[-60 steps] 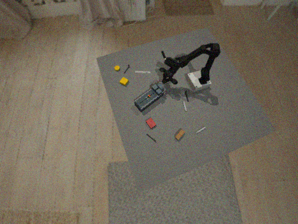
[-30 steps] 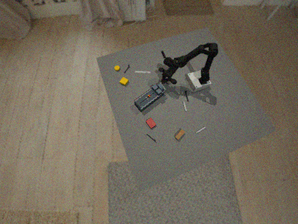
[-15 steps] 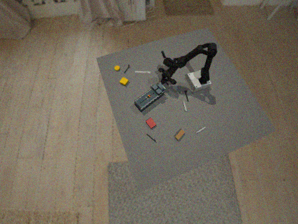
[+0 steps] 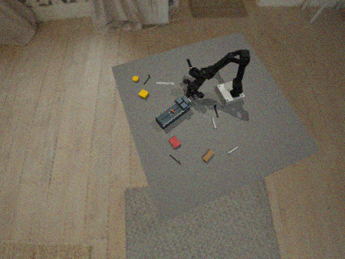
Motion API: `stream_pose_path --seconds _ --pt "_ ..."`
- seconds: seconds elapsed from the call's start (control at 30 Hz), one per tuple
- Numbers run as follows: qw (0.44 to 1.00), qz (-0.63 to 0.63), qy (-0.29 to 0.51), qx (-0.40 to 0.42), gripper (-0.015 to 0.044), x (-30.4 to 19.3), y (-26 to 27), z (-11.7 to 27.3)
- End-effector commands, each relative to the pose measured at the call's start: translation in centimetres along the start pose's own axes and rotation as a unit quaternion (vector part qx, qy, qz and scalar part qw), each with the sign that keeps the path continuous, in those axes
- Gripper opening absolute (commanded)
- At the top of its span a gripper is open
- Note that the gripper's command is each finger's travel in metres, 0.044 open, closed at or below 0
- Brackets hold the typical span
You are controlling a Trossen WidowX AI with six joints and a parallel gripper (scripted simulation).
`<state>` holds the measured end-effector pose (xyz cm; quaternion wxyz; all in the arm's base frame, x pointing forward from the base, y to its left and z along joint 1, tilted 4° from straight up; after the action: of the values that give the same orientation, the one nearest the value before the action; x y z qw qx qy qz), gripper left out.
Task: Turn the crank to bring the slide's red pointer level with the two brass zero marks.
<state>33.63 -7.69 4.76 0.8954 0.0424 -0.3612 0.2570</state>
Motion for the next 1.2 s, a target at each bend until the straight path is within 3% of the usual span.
stream_pose_path --seconds 0.0,1.17 --pt "1.000 0.000 0.005 0.001 0.0000 -0.47 0.03 -0.54" --pt "1.000 0.000 0.005 0.001 0.0000 -1.26 0.66 -1.34"
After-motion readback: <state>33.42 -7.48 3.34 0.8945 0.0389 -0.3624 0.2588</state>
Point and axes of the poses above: the point midway between the two fingers, 35 mm back from their tips, its own z axis back along the fingers, its own y axis across the jaws, x = y × z, the point moved 4 cm from there along z, back along the fingers, and after that the axes turned 5 degrees about z, right-handed, at the moved point
